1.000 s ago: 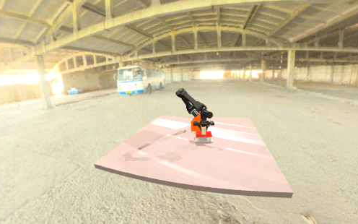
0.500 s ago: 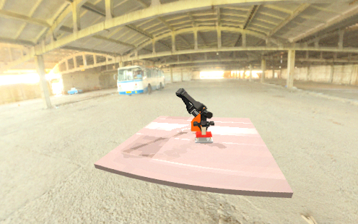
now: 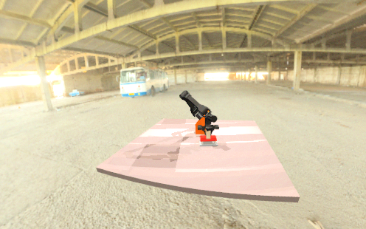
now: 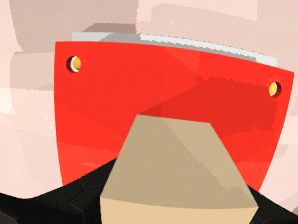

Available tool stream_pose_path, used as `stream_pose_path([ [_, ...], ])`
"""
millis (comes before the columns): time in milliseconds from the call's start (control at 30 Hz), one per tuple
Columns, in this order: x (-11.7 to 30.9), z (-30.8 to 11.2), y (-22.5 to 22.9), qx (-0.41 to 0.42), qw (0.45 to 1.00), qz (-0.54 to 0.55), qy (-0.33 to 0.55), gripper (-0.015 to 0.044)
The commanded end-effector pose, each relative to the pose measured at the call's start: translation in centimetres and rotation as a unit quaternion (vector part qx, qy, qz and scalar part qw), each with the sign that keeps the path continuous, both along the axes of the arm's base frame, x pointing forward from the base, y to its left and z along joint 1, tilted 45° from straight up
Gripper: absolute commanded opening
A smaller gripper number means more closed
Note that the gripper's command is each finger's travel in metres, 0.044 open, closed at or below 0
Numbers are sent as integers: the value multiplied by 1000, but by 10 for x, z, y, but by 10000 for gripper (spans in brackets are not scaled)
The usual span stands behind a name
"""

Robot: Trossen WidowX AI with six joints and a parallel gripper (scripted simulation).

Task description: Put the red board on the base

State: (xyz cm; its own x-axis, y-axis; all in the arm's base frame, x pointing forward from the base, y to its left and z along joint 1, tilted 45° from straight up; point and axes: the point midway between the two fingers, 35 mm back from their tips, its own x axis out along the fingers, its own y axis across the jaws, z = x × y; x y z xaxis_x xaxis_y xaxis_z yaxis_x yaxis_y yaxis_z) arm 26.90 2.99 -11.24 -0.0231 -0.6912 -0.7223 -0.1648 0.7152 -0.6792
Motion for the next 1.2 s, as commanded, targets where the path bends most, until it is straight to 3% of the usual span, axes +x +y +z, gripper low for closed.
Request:
stream_pose_path([
  [0,0,0,0,0,1000,0,0,26],
  [533,0,3,3,0,1000,0,0,440],
  [967,-1,60,58,1,1000,5,0,440],
  [1167,-1,62,60,0,1000,5,0,440],
])
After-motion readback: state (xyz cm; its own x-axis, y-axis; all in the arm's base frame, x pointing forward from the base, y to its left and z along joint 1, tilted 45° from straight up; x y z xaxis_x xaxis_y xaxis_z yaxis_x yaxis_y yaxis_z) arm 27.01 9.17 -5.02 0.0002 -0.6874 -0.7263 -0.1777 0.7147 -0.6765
